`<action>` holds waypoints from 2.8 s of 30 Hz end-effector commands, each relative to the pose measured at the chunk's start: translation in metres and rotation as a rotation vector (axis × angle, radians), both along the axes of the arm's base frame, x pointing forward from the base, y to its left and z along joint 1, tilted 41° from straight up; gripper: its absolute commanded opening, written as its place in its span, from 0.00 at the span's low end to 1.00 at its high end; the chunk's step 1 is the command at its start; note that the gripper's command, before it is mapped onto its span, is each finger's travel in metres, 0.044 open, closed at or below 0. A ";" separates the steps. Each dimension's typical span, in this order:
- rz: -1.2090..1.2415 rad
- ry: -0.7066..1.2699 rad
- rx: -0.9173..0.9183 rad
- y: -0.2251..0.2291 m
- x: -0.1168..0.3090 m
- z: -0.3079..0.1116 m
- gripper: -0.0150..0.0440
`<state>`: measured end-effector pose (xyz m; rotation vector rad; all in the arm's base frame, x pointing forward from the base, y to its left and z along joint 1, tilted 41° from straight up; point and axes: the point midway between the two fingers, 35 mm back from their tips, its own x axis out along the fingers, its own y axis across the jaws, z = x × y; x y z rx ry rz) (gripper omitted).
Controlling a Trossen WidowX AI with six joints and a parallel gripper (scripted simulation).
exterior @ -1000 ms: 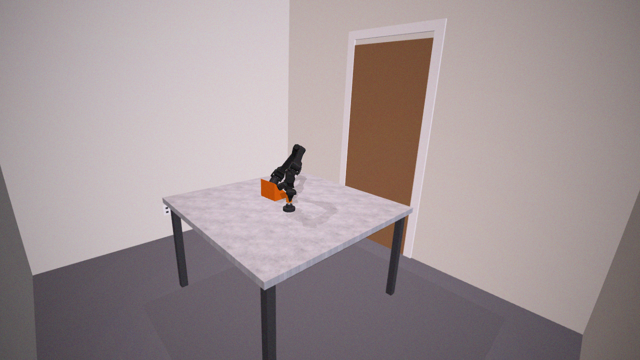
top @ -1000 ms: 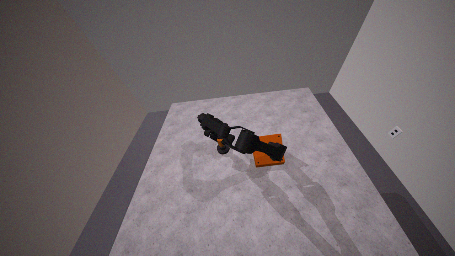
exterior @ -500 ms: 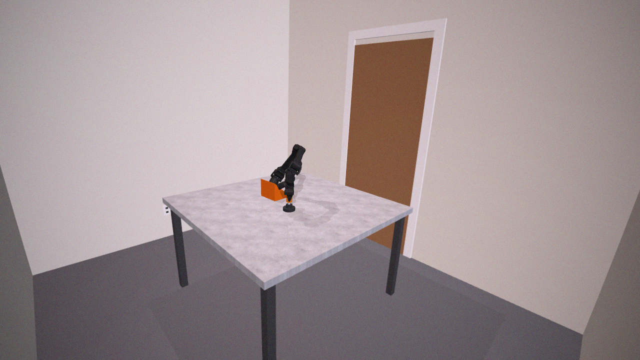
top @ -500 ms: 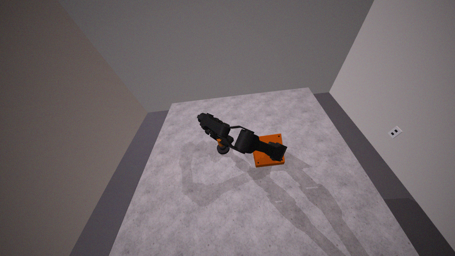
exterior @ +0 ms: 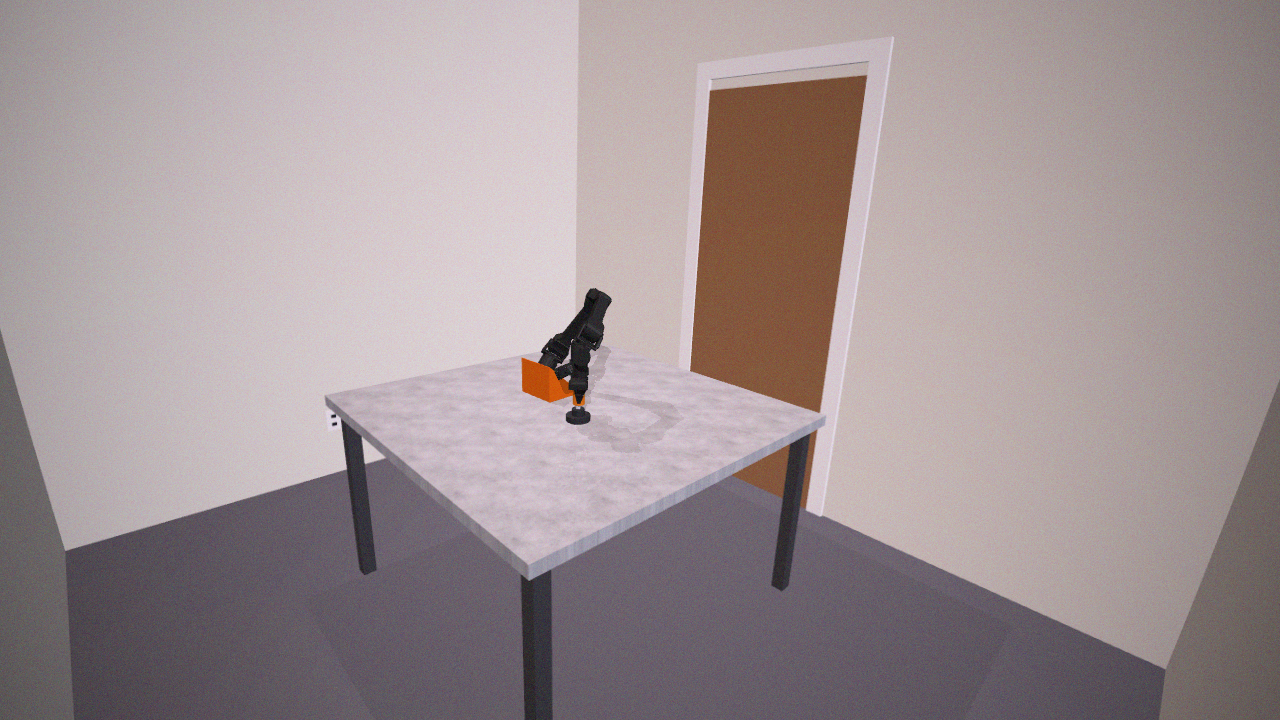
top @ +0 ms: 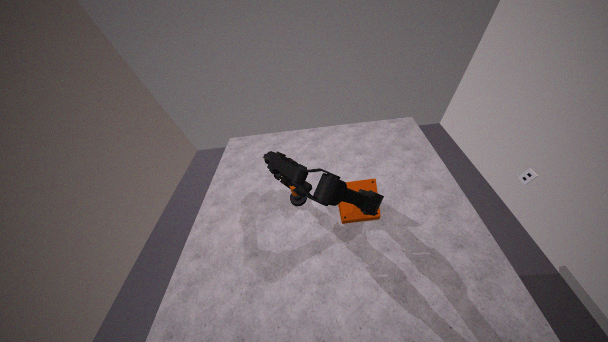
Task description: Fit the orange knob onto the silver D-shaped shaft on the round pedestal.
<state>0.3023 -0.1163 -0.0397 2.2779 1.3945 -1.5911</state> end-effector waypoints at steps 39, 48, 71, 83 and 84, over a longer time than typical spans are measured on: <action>-0.163 0.138 0.017 -0.003 0.002 0.003 0.25; -0.163 0.139 0.017 -0.002 0.000 0.002 0.25; -0.160 0.136 0.017 0.002 -0.001 -0.002 0.25; -0.160 0.136 0.018 0.011 0.000 -0.013 0.25; -0.160 0.136 0.018 0.011 0.000 -0.014 0.25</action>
